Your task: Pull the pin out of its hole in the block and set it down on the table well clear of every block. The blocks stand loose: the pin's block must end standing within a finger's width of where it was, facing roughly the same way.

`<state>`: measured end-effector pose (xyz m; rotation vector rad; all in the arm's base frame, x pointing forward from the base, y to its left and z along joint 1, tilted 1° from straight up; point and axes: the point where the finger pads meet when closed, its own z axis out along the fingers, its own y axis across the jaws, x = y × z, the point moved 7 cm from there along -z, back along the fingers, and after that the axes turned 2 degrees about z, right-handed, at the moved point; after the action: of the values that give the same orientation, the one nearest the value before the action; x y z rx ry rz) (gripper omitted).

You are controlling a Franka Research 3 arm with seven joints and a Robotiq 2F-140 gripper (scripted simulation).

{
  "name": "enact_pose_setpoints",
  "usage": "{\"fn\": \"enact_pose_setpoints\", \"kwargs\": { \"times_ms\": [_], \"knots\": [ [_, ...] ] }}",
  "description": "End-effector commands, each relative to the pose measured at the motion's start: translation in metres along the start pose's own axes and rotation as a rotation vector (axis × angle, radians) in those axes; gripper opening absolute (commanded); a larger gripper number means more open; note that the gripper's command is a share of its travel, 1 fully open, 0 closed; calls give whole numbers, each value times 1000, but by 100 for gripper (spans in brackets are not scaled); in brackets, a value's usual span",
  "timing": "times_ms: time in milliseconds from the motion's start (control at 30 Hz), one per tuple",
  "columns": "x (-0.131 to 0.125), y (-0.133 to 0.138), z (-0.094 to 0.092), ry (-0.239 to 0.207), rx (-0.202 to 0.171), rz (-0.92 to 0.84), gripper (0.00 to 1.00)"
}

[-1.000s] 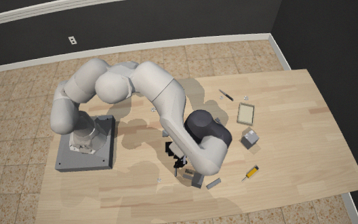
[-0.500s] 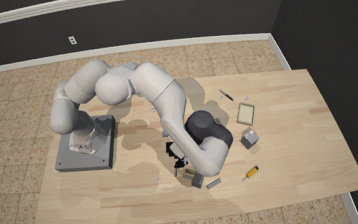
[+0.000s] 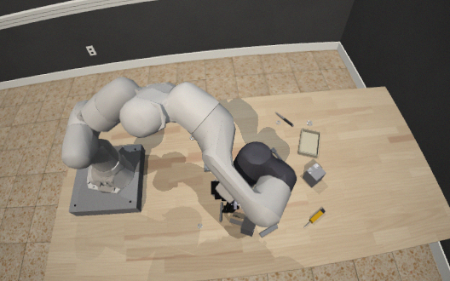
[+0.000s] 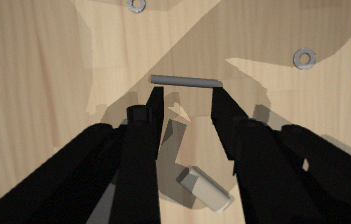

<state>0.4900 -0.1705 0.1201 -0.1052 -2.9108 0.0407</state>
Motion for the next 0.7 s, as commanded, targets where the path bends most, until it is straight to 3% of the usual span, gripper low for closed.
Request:
{"fn": "enact_pose_setpoints", "kwargs": {
  "times_ms": [0, 667],
  "knots": [
    [0, 1, 0, 6, -7, -7, 34],
    [-8, -11, -10, -11, -21, 6, 34]
  ]
}}
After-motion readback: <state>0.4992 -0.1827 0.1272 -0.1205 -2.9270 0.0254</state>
